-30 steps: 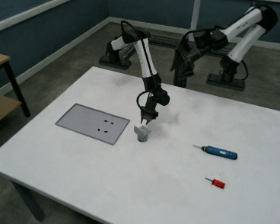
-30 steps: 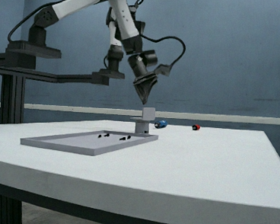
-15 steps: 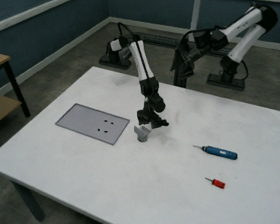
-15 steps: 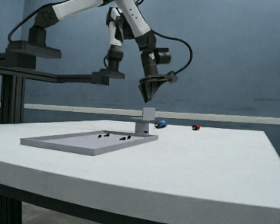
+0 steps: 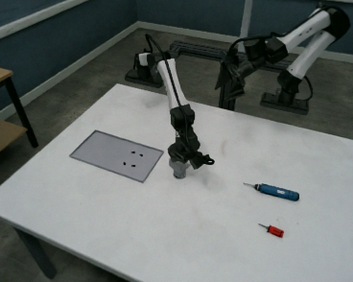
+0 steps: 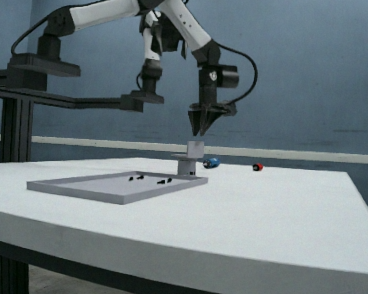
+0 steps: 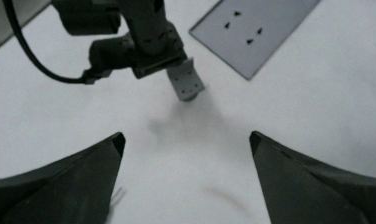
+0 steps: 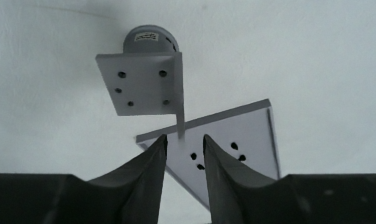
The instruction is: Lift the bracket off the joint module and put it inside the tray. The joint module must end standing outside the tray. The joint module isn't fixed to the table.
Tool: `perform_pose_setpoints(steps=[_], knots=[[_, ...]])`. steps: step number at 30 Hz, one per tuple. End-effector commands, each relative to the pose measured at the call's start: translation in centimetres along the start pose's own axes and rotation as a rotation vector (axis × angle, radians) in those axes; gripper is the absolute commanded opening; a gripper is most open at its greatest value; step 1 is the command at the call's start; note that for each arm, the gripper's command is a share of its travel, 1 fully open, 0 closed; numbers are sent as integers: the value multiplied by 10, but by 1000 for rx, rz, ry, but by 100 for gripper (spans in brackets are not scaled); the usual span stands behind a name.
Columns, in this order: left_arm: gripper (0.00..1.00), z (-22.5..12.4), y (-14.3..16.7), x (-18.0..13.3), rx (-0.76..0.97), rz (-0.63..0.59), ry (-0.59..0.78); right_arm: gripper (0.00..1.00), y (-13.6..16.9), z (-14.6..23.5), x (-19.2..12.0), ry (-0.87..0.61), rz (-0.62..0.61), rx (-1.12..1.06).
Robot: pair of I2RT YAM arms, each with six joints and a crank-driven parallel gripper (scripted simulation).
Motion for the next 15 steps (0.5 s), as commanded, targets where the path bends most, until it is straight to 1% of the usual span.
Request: perform_pose_setpoints(steps=[1,3,8,12,13,15], knots=[[100,-2,-8,-1,5,-27,9,30,5,0,4,-30,30,-13],[100,-2,-8,-1,5,-27,9,28,8,2,14,-33,35,-17],[100,-2,-8,-1,5,-27,9,18,4,0,34,-34,36,-20],[100,-2,-8,-1,5,-27,9,19,1,-2,37,-33,36,-17],[100,-2,-8,-1,5,-27,9,19,-2,-3,33,-26,21,-16],[100,-2,-8,-1,5,-27,9,13,-8,-7,26,-10,-10,-15]])
Point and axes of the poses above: on each arm, the point where the finger pads meet when closed, its own x axis out along the fingers, its own z axis across the jaws, y = z × x, the point moved 1 cm from there along -x, back along the fingers, and after that the axes turned 5 degrees about -x, right-handed, at the moved point
